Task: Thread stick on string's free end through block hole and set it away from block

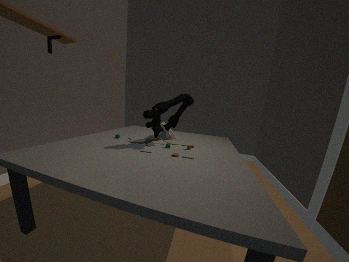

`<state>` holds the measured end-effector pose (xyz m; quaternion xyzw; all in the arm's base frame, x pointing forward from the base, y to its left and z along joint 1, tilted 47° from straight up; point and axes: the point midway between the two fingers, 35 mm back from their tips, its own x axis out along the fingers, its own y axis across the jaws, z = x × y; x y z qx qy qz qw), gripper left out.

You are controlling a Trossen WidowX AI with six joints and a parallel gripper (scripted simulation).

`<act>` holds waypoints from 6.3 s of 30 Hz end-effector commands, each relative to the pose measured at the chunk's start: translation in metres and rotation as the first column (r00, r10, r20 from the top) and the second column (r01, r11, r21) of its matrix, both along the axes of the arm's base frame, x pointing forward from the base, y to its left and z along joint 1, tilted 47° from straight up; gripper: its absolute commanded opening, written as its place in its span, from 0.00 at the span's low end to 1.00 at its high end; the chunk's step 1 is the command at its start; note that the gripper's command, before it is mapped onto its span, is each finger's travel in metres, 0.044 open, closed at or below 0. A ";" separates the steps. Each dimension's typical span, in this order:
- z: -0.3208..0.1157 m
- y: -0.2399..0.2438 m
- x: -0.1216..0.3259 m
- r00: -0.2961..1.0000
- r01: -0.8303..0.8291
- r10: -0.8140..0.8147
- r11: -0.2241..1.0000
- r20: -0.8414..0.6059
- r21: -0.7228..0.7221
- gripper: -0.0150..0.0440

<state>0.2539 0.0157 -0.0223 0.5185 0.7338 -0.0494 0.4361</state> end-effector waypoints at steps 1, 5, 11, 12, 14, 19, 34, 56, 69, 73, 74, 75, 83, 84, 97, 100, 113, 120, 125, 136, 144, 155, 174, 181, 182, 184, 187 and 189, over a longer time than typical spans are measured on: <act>0.005 0.003 0.002 0.999 0.034 -0.034 0.999 -0.042 -0.007 0.25; 0.008 0.006 0.003 0.995 0.061 -0.062 0.998 -0.081 -0.015 0.25; 0.013 0.011 0.004 0.985 0.102 -0.105 0.994 -0.139 -0.029 0.25; 0.014 0.012 0.004 0.982 0.109 -0.112 0.994 -0.149 -0.032 0.25; 0.016 0.014 0.004 0.978 0.122 -0.127 0.992 -0.167 -0.038 0.25; 0.020 0.018 0.005 0.963 0.155 -0.163 0.986 -0.214 -0.053 0.25; 0.033 0.030 0.006 0.899 0.247 -0.271 0.962 -0.344 -0.113 0.25; 0.053 0.049 0.005 0.758 0.355 -0.422 0.906 -0.496 -0.229 0.25; 0.065 0.061 0.002 0.662 0.399 -0.499 0.866 -0.560 -0.300 0.25; 0.068 0.064 0.002 0.624 0.413 -0.525 0.850 -0.578 -0.326 0.25; 0.069 0.065 0.002 0.615 0.416 -0.531 0.846 -0.583 -0.333 0.25; 0.070 0.066 0.001 0.605 0.419 -0.538 0.842 -0.587 -0.340 0.25; 0.077 0.073 -0.001 0.525 0.440 -0.588 0.806 -0.615 -0.395 0.25; 0.078 0.074 -0.001 0.515 0.443 -0.594 0.802 -0.618 -0.402 0.25; 0.090 0.085 -0.005 0.375 0.462 -0.667 0.736 -0.644 -0.494 0.25; 0.093 0.087 -0.006 0.341 0.465 -0.683 0.720 -0.646 -0.515 0.25; 0.104 0.098 -0.011 0.193 0.464 -0.742 0.645 -0.642 -0.607 0.25; 0.111 0.104 -0.014 0.112 0.456 -0.769 0.602 -0.629 -0.655 0.25; 0.115 0.108 -0.017 0.054 0.447 -0.786 0.571 -0.616 -0.689 0.25; 0.125 0.117 -0.022 -0.072 0.420 -0.815 0.498 -0.575 -0.758 0.25; 0.133 0.123 -0.027 -0.161 0.393 -0.829 0.444 -0.536 -0.805 0.25; 0.139 0.128 -0.032 -0.242 0.362 -0.836 0.393 -0.492 -0.845 0.25; 0.138 0.129 -0.015 -0.227 0.388 -0.831 0.401 -0.508 -0.830 0.25; 0.139 0.131 -0.007 -0.232 0.400 -0.827 0.399 -0.512 -0.825 0.25; 0.139 0.131 -0.005 -0.232 0.401 -0.826 0.399 -0.513 -0.825 0.25; 0.140 0.131 -0.003 -0.234 0.404 -0.825 0.398 -0.514 -0.823 0.25; 0.140 0.132 0.001 -0.236 0.409 -0.823 0.398 -0.516 -0.821 0.25; 0.140 0.132 0.003 -0.237 0.412 -0.822 0.397 -0.518 -0.820 0.25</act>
